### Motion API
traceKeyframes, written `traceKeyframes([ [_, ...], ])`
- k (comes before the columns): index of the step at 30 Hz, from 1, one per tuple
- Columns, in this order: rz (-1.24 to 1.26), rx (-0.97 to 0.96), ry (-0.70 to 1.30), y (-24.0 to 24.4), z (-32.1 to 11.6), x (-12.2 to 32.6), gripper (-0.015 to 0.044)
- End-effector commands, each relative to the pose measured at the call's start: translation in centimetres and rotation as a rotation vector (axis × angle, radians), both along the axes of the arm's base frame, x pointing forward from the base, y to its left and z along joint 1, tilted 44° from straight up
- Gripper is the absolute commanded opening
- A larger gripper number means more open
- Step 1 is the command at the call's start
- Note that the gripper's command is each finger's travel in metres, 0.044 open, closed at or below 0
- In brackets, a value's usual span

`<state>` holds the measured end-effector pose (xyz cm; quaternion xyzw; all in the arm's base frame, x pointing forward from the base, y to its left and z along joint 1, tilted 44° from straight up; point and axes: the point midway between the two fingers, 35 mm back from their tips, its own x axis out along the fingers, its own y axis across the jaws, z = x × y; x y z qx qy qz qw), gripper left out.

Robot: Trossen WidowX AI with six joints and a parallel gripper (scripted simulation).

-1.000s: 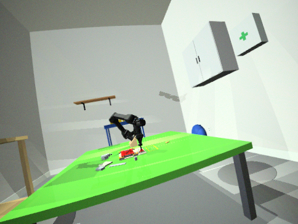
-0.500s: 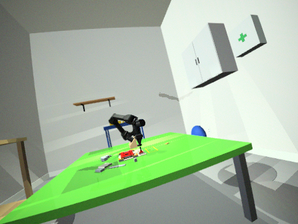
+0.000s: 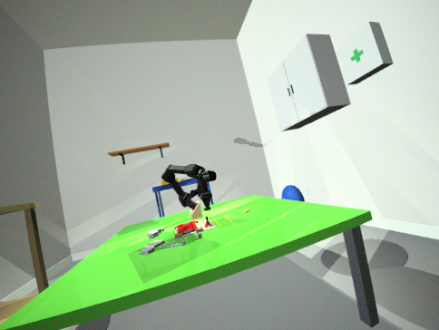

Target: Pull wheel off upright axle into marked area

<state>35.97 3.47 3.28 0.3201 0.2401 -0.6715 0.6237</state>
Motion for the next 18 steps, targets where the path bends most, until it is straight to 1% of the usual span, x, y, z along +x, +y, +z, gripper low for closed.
traceKeyframes([
  [1,0.008,0.006,0.0,1.8,-1.2,-0.7,0.0],
  [14,0.005,0.007,-0.001,6.8,-5.3,-3.7,0.0],
  [18,0.004,0.006,-0.001,7.3,-5.8,-4.1,0.0],
])
